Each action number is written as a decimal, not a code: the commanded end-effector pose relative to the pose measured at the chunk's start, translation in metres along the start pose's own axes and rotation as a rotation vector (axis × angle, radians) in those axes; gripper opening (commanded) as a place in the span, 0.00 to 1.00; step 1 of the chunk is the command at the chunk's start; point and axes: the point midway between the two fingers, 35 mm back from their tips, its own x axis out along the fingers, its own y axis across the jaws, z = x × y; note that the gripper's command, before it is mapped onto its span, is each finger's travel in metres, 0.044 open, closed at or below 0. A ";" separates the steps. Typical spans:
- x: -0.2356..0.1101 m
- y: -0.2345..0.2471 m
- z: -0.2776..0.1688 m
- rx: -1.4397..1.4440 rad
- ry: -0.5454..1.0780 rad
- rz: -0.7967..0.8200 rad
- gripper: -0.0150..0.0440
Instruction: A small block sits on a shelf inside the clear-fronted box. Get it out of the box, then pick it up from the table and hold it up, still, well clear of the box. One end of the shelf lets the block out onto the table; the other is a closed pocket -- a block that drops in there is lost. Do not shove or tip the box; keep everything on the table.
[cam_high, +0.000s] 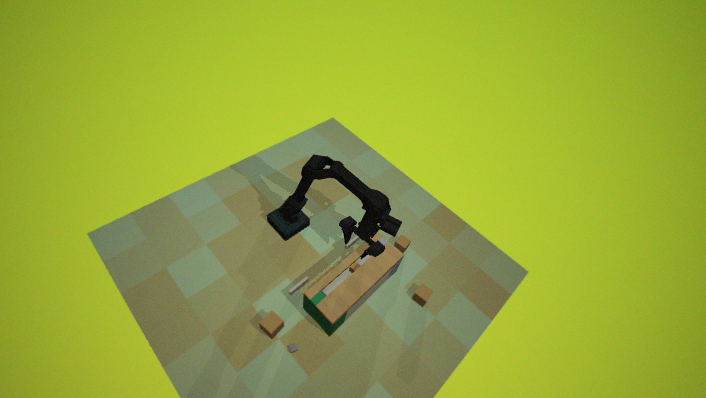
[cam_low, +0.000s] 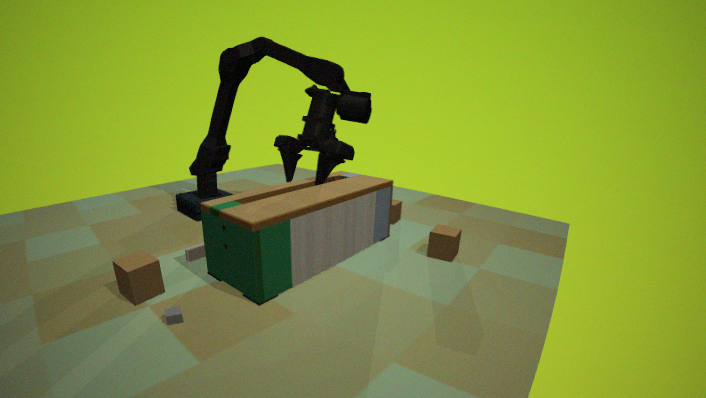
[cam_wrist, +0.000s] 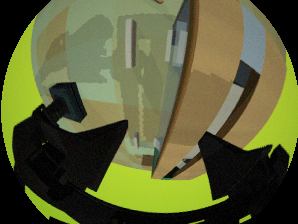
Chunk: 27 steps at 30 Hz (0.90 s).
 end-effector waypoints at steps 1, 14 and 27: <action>0.007 0.000 0.002 -0.001 0.004 -0.002 0.93; 0.027 0.002 0.009 -0.001 0.004 -0.002 0.93; 0.032 0.002 -0.009 -0.003 0.003 0.002 0.93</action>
